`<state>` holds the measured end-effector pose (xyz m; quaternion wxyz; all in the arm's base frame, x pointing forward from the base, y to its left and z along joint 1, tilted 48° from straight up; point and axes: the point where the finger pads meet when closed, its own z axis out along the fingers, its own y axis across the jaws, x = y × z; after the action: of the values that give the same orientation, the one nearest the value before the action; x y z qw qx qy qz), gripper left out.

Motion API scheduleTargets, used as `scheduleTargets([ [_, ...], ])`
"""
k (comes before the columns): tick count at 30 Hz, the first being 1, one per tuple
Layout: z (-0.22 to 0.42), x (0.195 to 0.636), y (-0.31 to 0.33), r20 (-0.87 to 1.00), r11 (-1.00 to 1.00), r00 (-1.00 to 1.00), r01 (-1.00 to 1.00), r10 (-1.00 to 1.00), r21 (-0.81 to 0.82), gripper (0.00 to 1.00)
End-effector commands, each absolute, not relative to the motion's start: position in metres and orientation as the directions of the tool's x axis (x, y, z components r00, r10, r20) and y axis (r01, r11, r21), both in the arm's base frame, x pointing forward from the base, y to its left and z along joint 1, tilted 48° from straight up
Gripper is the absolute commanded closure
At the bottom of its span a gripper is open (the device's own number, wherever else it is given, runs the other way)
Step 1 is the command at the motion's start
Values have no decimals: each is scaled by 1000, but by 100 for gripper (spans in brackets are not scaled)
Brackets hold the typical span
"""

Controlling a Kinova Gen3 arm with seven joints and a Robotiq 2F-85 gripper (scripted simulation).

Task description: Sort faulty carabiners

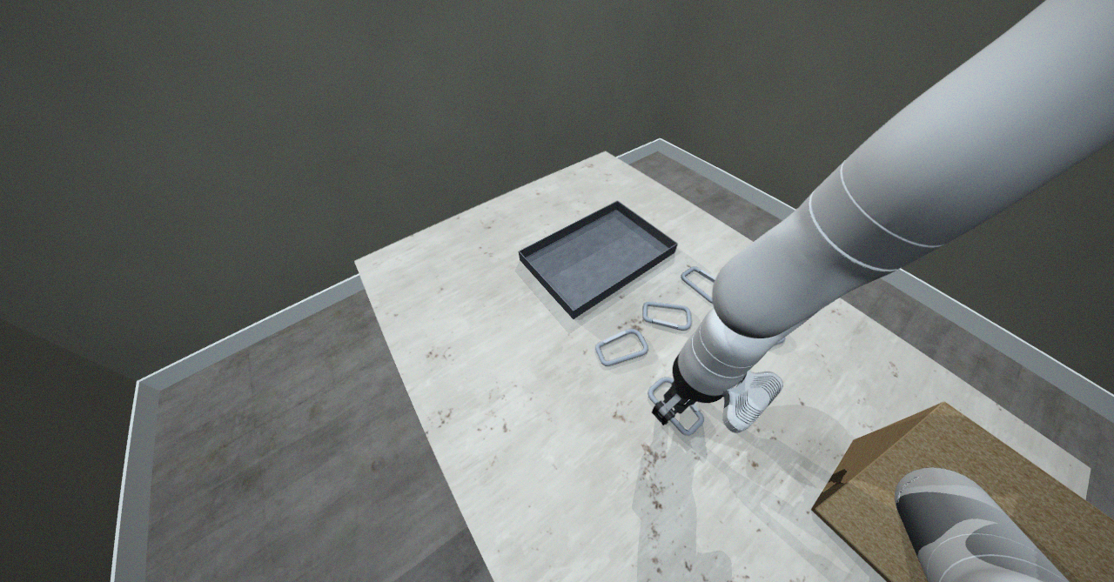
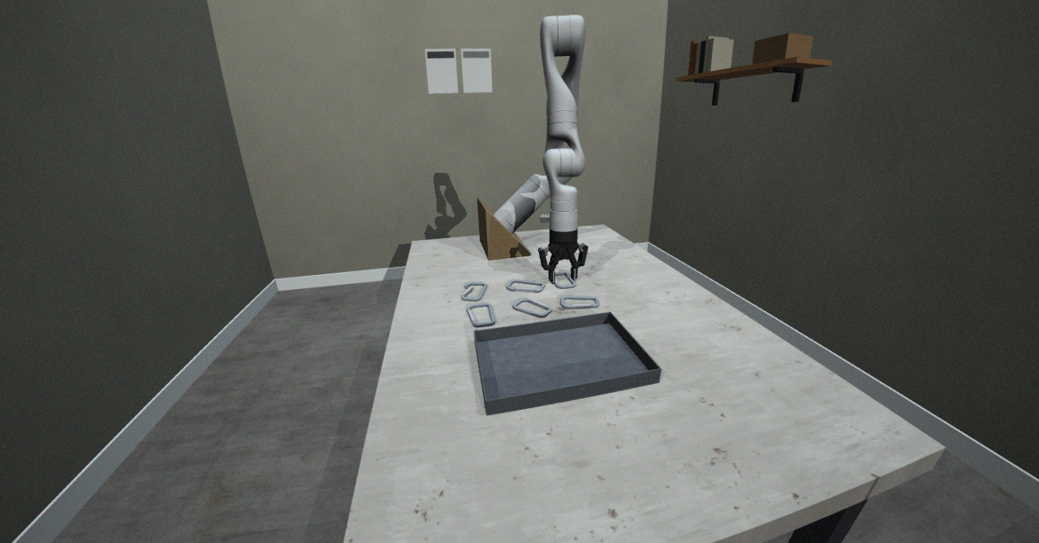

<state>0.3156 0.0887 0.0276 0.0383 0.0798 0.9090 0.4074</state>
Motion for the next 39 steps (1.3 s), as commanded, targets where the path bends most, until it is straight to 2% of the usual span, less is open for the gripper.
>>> scheduleTargets([
  [1, 27, 316, 89, -4, 655, -984, 114, 176, 747, 37],
  [3, 27, 316, 89, -4, 655, -984, 114, 176, 747, 37],
  [4, 28, 316, 88, -5, 656, -984, 114, 177, 746, 41],
  [39, 28, 316, 87, -7, 656, -984, 114, 179, 746, 43],
])
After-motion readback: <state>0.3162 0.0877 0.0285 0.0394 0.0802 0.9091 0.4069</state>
